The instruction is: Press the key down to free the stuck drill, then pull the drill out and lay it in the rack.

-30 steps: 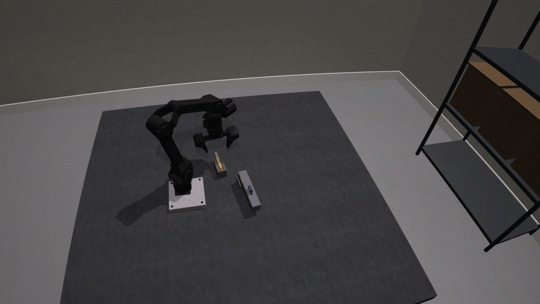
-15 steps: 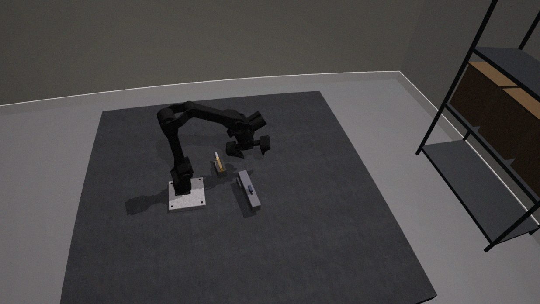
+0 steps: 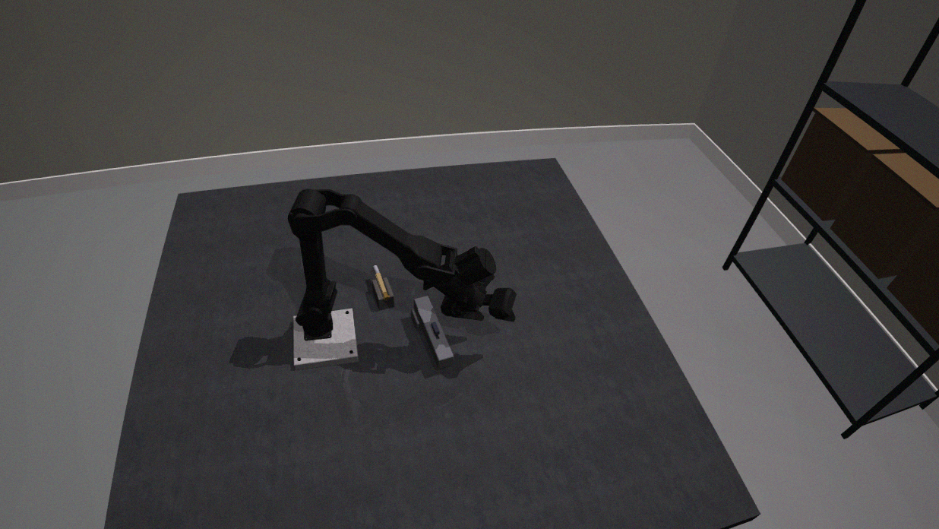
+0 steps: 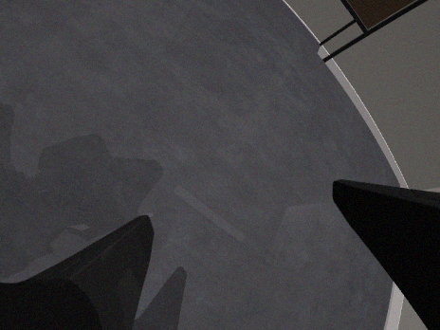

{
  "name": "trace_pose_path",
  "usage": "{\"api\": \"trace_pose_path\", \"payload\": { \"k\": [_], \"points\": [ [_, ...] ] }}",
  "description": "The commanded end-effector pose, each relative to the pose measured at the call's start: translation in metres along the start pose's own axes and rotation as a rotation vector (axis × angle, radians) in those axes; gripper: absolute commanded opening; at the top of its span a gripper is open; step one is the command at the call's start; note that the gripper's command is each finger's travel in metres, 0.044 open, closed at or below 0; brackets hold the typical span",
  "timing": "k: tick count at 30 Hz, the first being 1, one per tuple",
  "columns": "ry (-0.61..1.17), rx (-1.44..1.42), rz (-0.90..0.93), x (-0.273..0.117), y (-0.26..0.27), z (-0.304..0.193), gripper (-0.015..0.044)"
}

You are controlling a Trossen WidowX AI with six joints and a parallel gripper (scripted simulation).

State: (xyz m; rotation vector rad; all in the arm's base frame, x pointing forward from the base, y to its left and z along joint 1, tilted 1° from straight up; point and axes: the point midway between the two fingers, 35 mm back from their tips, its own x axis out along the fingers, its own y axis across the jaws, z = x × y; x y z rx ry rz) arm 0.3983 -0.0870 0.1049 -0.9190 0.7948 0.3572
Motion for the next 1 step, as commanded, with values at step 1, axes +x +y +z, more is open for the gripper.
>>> {"api": "trace_pose_path", "payload": {
  "k": [1],
  "points": [
    [0.015, 0.076, -0.09, -0.0044, -0.0376, -0.0382, 0.044]
  ]
}}
